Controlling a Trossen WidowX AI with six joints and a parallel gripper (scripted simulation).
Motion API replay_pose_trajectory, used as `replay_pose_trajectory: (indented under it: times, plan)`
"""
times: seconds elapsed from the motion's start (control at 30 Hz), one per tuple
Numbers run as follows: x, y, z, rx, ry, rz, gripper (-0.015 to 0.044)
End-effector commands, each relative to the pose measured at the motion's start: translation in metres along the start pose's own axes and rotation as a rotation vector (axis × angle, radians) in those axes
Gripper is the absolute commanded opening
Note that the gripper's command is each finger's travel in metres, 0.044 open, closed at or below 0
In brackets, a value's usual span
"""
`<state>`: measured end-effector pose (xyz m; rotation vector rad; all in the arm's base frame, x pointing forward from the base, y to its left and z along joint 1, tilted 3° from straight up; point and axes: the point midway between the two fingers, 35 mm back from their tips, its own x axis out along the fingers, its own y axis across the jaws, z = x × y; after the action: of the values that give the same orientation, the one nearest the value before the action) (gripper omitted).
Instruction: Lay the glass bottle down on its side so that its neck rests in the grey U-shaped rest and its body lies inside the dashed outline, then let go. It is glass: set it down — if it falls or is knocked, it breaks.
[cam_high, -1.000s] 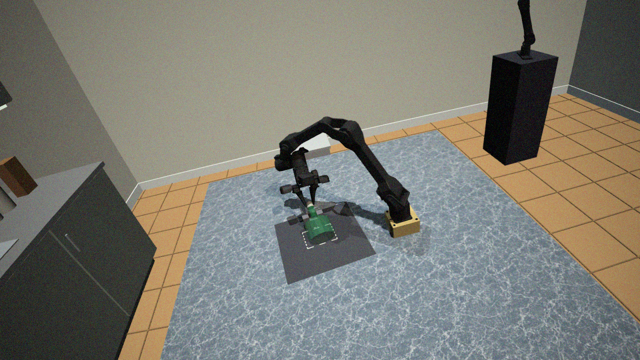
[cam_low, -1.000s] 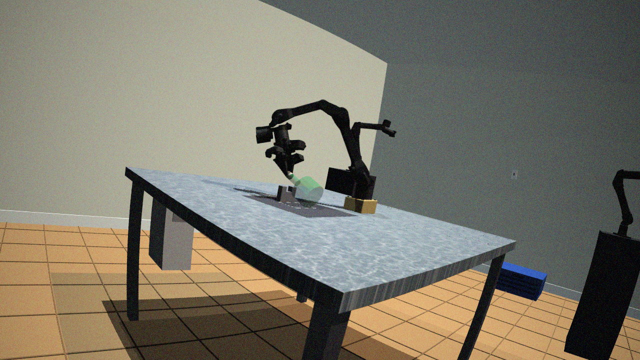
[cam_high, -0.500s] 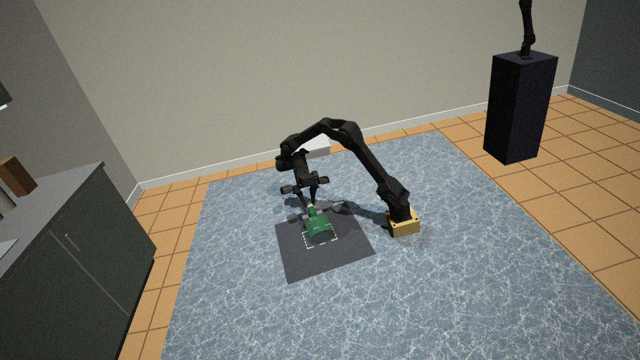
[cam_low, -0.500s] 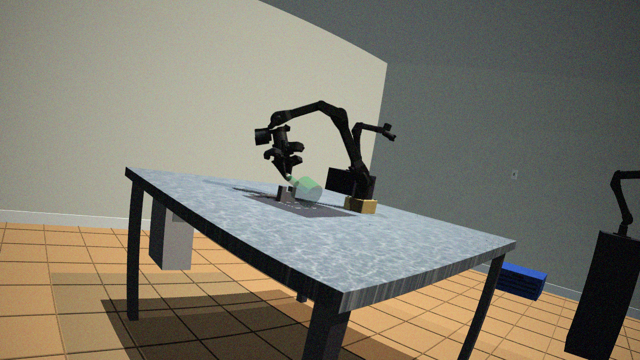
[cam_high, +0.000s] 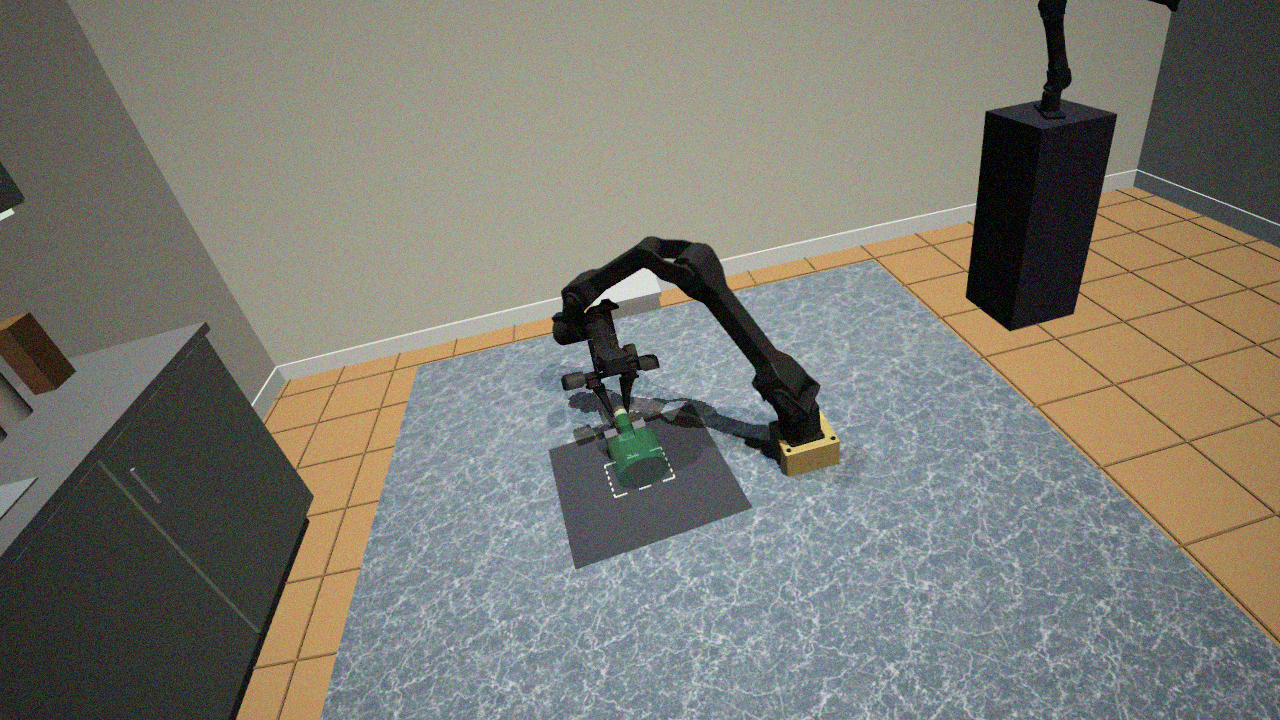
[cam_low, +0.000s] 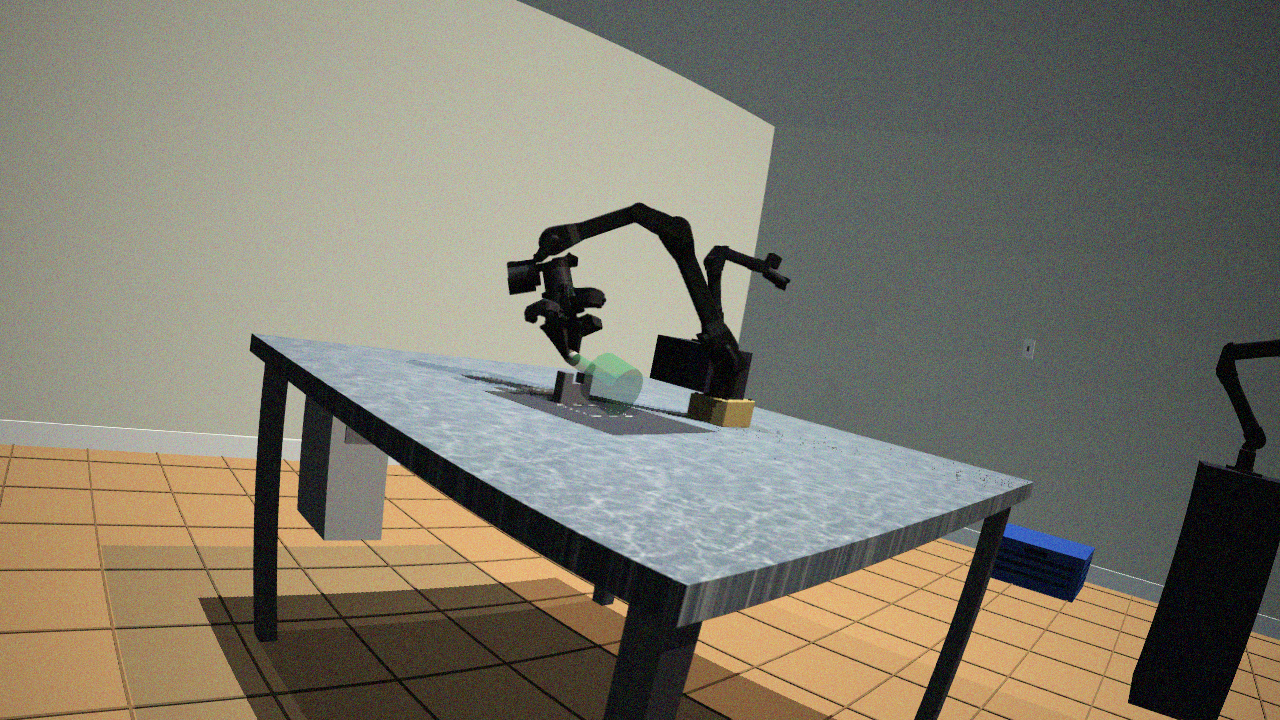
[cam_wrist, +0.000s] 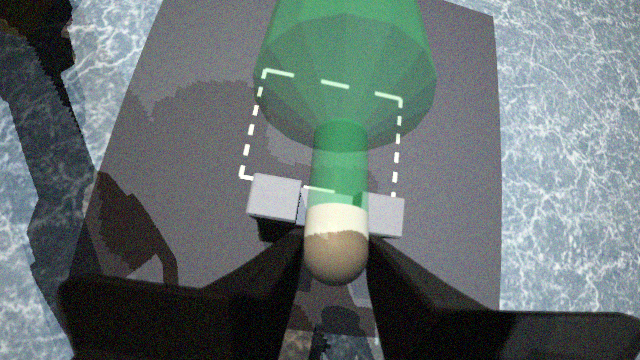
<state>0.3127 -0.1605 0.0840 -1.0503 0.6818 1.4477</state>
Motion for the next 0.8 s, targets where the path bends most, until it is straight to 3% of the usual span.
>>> replay_pose_trajectory:
  times: [0.0,0.77]
  plan:
    - [0.005,0.001,-0.006,-0.002,0.000,0.003,0.0107]
    - [0.013,0.003,-0.019,0.007,0.005,-0.009,0.0107]
